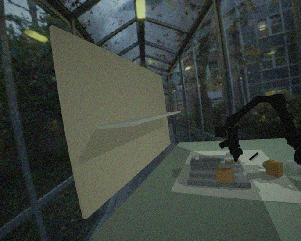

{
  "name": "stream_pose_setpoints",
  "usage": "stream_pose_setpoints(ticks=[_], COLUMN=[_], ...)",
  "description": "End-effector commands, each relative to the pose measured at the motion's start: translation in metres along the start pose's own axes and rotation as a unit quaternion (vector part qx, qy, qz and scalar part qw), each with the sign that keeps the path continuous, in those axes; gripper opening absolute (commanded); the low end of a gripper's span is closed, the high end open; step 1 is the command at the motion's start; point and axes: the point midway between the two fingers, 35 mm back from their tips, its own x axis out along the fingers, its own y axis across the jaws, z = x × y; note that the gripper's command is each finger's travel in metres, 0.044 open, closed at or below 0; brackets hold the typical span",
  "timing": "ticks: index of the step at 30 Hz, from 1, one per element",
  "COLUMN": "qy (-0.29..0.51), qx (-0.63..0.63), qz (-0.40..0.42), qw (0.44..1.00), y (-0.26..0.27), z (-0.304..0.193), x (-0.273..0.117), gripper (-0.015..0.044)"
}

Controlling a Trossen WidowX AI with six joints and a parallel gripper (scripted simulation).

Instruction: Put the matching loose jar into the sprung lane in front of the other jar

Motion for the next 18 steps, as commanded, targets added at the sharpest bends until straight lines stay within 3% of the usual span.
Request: stream_pose_setpoints(ticks=[1,7,18], qy=[-0.002,-0.002,-0.002], qx=[0.001,0.001,0.001], qz=[0.000,0.000,0.000], qw=[1.000,1.000,1.000], y=[0.0000,0.0000,0.0000], z=[-0.0008,-0.0008,-0.0004], x=[-0.0001,-0.0001,-0.0001], gripper=[0.0000,0.0000,0.0289])
